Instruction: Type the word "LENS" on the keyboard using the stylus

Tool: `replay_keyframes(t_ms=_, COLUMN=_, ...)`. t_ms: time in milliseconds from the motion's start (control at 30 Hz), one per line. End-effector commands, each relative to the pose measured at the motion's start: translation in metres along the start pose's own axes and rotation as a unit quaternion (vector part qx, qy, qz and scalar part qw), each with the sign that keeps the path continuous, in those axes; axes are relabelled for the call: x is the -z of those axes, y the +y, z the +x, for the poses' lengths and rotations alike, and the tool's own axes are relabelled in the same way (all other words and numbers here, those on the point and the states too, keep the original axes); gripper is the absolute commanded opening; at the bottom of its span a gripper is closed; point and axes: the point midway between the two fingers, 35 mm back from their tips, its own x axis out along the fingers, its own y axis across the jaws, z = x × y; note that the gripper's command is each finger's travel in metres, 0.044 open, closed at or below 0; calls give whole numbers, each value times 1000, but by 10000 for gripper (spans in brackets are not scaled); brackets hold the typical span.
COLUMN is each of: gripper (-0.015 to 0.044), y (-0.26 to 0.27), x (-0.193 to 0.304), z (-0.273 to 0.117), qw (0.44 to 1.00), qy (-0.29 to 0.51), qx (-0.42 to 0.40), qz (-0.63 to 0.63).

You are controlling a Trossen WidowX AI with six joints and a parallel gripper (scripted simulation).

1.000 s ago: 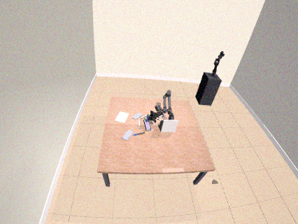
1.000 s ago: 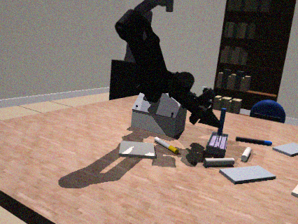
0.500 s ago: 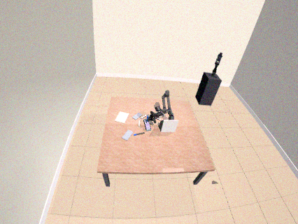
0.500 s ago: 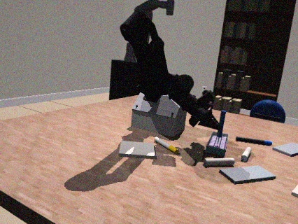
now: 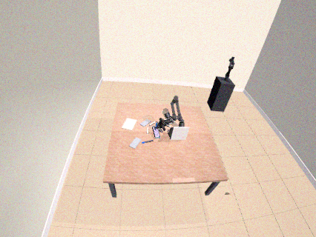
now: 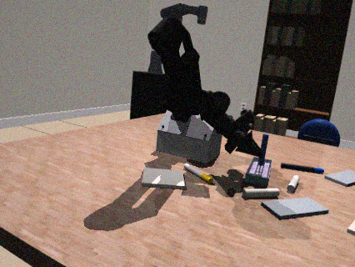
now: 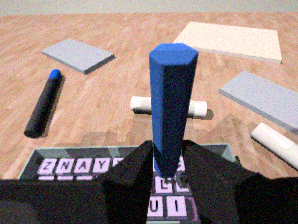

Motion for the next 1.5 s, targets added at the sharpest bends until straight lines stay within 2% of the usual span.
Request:
replay_keyframes(t_ms=0, gripper=81, y=2, x=1, z=1, qw=1000, qy=0, qx=-4, qz=-3)
replay_keyframes(t_ms=1200, gripper=85, y=4, x=-31, z=-17, qw=1000, qy=1, qx=-8, qz=-6)
replay_keyframes(t_ms=1367, gripper=51, y=4, x=-31, z=-17, qw=1000, qy=1, qx=-8, qz=-6)
replay_keyframes(t_ms=1433, gripper=0, y=2, x=-32, z=-15, qw=1000, qy=1, qx=-8, qz=-5)
replay_keyframes(t_ms=1467, gripper=0, y=0, x=-33, z=-14, qw=1000, qy=1, qx=-7, qz=-5)
